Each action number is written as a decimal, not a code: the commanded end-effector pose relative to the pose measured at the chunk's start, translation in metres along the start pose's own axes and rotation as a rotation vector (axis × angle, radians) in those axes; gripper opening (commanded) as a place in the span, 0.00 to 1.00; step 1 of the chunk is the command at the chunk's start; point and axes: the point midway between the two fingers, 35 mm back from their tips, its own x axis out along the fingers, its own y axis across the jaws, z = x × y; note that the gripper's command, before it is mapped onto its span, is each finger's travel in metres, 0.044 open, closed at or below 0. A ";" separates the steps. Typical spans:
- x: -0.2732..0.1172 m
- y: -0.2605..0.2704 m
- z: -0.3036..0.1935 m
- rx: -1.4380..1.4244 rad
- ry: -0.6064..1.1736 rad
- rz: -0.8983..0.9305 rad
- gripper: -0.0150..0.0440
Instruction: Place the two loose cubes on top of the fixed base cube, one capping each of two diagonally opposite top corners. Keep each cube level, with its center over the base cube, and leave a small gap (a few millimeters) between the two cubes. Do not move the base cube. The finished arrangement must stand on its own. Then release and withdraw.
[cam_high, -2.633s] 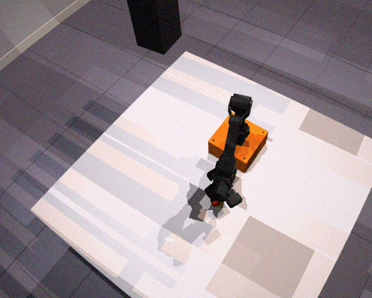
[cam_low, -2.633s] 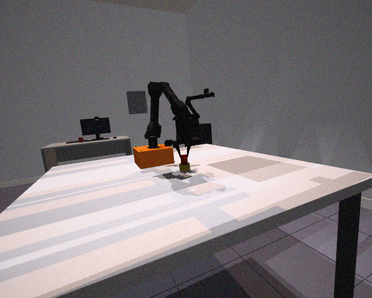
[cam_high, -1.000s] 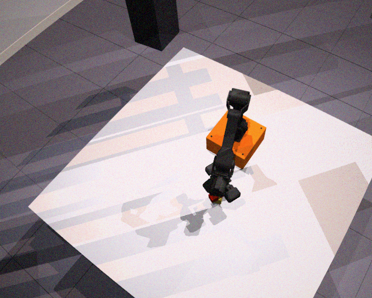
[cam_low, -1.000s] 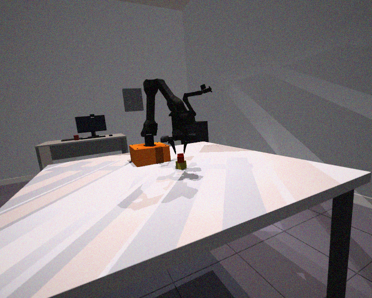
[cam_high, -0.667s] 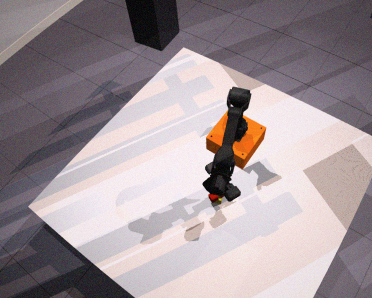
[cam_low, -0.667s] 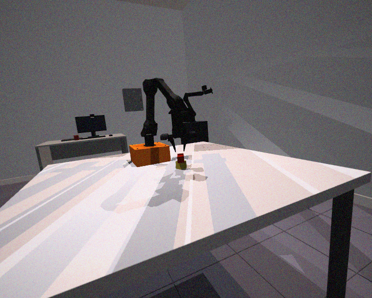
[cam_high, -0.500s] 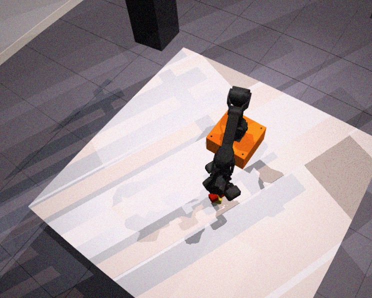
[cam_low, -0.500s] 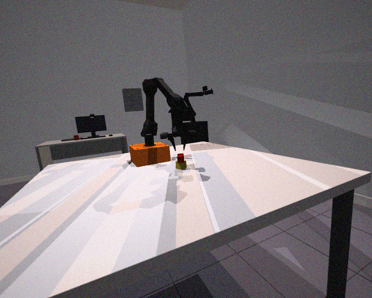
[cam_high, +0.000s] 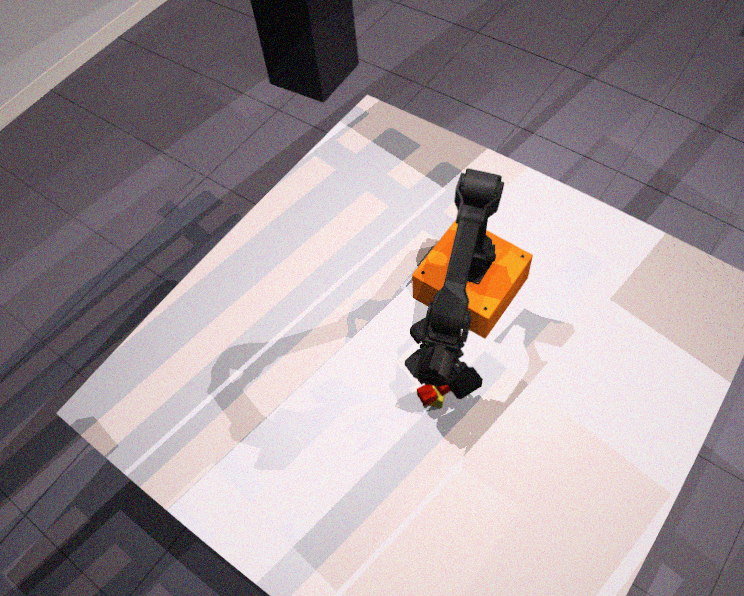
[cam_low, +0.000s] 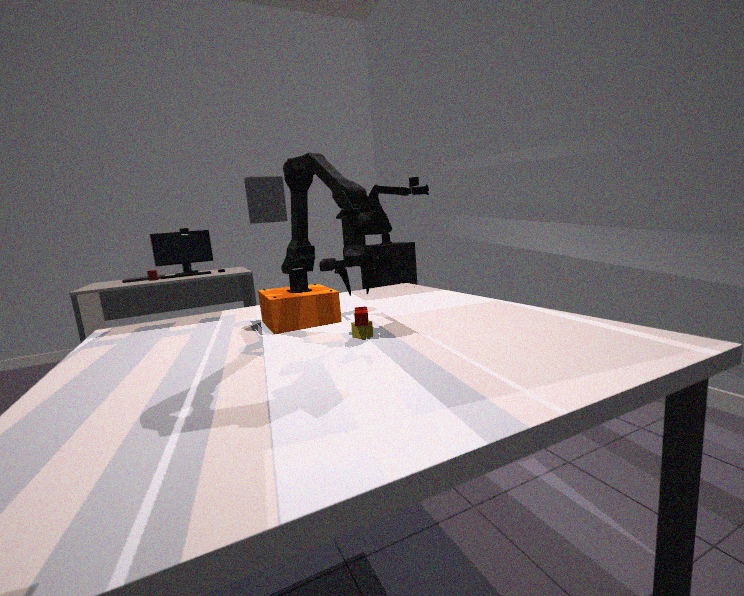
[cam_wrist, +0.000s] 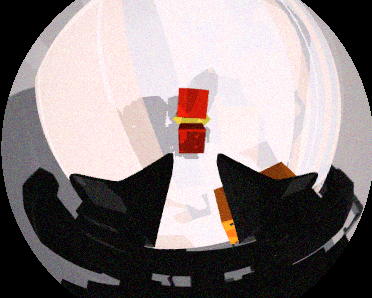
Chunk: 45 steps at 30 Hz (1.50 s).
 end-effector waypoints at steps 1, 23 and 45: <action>-0.008 0.002 0.002 -0.005 -0.011 0.010 0.60; -0.017 0.063 -0.043 0.001 0.000 0.011 0.93; -0.018 0.088 -0.068 0.001 0.003 0.014 0.93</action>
